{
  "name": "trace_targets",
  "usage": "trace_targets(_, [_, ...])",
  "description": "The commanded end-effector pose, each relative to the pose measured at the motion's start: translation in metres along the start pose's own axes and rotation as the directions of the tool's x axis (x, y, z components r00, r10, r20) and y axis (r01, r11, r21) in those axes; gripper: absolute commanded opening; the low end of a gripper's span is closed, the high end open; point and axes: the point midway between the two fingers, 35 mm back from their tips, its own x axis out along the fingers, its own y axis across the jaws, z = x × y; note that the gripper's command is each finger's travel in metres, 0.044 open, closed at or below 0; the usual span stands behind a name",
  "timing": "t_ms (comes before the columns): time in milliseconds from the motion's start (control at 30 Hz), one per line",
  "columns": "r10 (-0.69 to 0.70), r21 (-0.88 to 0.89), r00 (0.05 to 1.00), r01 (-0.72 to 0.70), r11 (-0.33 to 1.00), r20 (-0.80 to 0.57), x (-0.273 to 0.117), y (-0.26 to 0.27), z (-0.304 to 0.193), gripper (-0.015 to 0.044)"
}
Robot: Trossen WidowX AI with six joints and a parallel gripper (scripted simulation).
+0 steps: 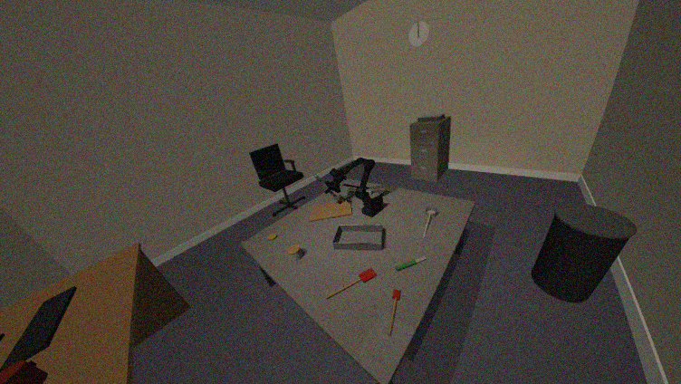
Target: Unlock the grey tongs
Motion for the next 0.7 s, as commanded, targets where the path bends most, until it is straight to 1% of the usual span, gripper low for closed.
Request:
trace_targets(0, [-0.027, 0.072, 0.998, 0.023, 0.997, 0.051, 0.005, 0.002, 0.0, -0.015])
trace_targets(333, [-0.106, 0.22, 0.972, 0.058, 0.974, 0.21, 0.016, -0.001, 0.009, -0.015])
trace_targets(667, [-0.184, 0.312, 0.909, 0.064, 0.948, 0.373, 0.022, -0.008, 0.018, -0.015])
